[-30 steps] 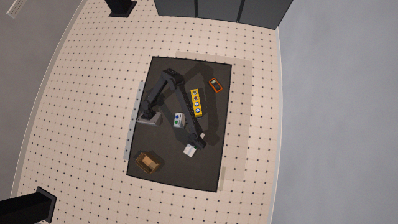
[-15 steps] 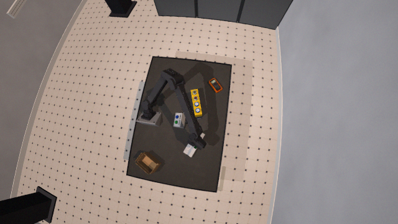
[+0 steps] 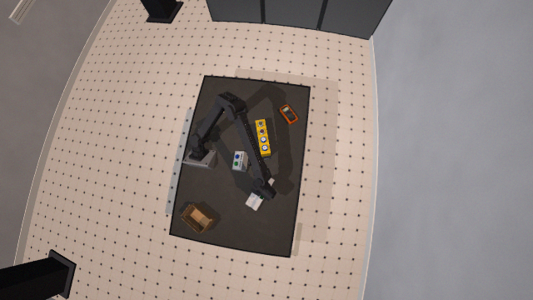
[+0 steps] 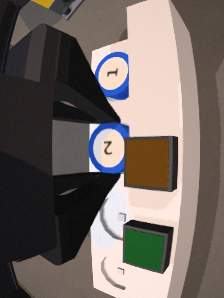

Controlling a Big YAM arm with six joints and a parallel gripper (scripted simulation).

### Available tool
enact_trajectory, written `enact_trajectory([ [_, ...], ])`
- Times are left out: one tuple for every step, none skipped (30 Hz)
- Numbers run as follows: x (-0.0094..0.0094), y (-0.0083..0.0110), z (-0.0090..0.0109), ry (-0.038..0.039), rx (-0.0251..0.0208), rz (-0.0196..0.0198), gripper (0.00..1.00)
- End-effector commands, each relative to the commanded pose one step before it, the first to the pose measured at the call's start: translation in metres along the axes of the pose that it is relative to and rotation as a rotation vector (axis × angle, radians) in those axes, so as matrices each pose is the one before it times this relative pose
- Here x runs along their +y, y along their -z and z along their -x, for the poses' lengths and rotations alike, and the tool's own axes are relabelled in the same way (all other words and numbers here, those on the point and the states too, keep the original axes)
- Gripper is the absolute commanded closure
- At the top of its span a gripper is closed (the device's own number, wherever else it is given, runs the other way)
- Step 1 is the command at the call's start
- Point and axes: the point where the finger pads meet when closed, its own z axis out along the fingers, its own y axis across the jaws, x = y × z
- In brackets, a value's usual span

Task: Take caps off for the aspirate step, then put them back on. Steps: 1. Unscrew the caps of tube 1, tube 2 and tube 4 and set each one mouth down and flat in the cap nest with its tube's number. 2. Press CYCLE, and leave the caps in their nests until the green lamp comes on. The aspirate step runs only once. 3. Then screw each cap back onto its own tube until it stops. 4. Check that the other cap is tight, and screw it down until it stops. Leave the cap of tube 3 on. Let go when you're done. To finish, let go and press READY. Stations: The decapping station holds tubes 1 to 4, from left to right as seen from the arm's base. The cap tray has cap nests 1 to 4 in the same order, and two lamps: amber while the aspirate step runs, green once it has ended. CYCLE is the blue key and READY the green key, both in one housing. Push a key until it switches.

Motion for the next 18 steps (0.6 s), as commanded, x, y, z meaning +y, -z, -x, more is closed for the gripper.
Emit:
enact_trajectory([
  [0.00083, -0.01312, 0.00309, 0.02373, 0.01374, -0.00625, 1.00],
  [0.00002, 0.00007, 0.00017, 0.00027, -0.00025, -0.00005, 1.00],
  [0.00002, 0.00008, 0.00018, 0.00026, -0.00026, -0.00005, 1.00],
  [0.00003, 0.00008, 0.00018, 0.00026, -0.00027, -0.00005, 1.00],
  [0.00003, 0.00008, 0.00019, 0.00026, -0.00028, -0.00005, 1.00],
  [0.00003, 0.00008, 0.00020, 0.00026, -0.00029, -0.00005, 1.00],
  [0.00000, 0.00000, 0.00000, 0.00000, 0.00000, 0.00000, 1.00],
  [0.00000, 0.00000, 0.00000, 0.00000, 0.00000, 0.00000, 1.00],
  [0.00004, 0.00009, 0.00022, 0.00025, -0.00031, -0.00005, 1.00],
  [0.00004, 0.00009, 0.00022, 0.00025, -0.00032, -0.00005, 1.00],
  [0.00004, 0.00009, 0.00022, 0.00025, -0.00032, -0.00005, 1.00],
  [0.00004, 0.00010, 0.00022, 0.00025, -0.00033, -0.00006, 1.00],
  [0.00004, 0.00010, 0.00023, 0.00025, -0.00033, -0.00006, 1.00],
  [0.00004, 0.00010, 0.00023, 0.00024, -0.00033, -0.00006, 1.00],
  [0.00005, 0.00010, 0.00023, 0.00024, -0.00034, -0.00006, 1.00],
  [0.00005, 0.00010, 0.00024, 0.00024, -0.00035, -0.00006, 1.00],
  [0.00005, 0.00010, 0.00024, 0.00024, -0.00035, -0.00006, 1.00],
  [0.00005, 0.00011, 0.00025, 0.00024, -0.00036, -0.00006, 1.00],
])
